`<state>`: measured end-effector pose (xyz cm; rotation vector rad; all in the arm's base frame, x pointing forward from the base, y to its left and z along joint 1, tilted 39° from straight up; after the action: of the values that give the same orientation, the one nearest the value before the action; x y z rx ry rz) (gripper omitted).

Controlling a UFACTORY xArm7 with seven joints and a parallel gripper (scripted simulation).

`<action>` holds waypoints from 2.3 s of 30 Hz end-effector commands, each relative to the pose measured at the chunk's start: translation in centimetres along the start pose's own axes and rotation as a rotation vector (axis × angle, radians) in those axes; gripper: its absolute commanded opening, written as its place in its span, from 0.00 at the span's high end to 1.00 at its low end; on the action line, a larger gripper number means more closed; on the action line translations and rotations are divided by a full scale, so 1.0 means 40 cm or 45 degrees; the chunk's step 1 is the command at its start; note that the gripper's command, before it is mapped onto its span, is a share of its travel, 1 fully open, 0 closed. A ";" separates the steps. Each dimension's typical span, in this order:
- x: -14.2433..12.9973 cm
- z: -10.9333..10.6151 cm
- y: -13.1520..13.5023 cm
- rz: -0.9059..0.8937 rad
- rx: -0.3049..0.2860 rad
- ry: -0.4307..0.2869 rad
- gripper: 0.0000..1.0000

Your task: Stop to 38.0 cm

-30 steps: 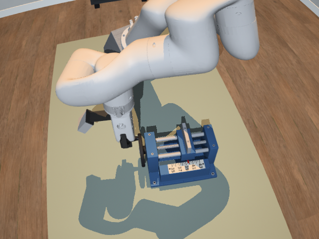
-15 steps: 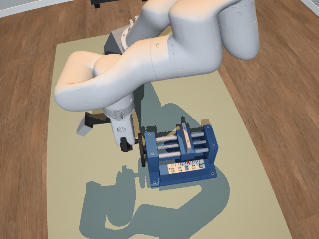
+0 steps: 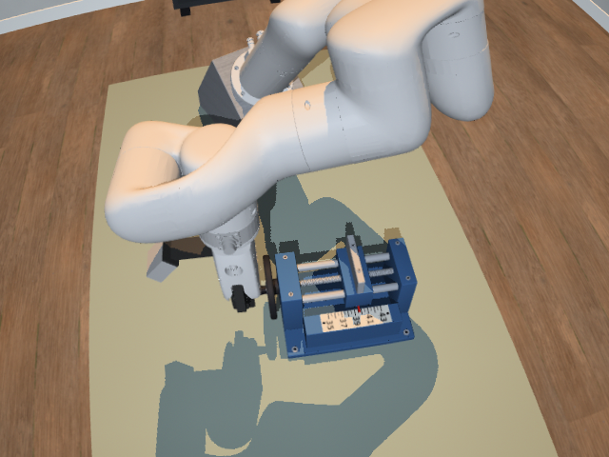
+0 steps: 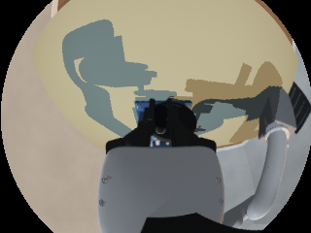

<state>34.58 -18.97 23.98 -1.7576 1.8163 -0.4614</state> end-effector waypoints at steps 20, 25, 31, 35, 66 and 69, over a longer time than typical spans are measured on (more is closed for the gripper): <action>0.002 0.139 0.000 0.001 -0.001 0.000 0.94; -0.002 0.151 0.018 0.001 -0.002 0.000 0.94; -0.005 0.156 0.034 0.001 -0.002 0.000 0.94; -0.008 0.157 0.051 0.001 -0.002 0.000 0.94; -0.024 0.030 0.131 0.001 -0.001 0.000 0.94; -0.022 0.016 0.123 0.001 -0.001 0.000 0.94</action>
<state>31.28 -17.32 19.70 -1.7580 1.8147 -0.4545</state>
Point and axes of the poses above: the point where the finger pads meet when closed, its own z axis out along the fingers, its own y axis across the jaws, x = y × z, the point moved 4 cm from there along -z, back along the fingers, and after that the axes turned 11 degrees about -z, right-handed, at the moved point
